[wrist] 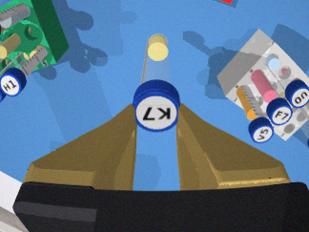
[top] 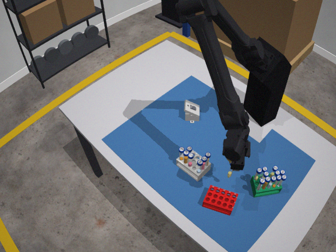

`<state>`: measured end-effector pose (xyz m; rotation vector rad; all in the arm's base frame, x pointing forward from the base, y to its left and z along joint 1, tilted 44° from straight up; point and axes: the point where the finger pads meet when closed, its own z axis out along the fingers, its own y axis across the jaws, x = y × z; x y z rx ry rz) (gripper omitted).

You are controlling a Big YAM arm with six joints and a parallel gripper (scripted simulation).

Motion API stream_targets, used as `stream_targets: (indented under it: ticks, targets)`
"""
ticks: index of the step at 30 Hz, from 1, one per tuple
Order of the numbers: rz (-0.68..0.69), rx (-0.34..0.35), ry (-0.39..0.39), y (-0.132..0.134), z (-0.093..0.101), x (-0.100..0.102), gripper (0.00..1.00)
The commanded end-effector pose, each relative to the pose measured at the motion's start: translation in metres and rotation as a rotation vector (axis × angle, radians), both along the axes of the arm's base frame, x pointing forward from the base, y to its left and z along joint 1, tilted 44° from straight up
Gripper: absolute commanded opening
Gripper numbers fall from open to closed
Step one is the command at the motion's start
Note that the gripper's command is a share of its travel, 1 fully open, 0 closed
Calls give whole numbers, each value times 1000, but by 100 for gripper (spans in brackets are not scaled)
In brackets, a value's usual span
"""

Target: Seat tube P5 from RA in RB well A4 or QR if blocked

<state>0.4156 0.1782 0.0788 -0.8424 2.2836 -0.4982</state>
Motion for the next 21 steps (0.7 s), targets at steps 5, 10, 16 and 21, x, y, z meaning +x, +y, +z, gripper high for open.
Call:
stream_targets:
  ticks: [5,10,16,21]
  targets:
    - [216,-199,33,1,4,1,0]
    - [336,-313,54,1,3,1,0]
    - [406,-369,63,15,3,1,0]
    - [404,-366,61,32,0,1,0]
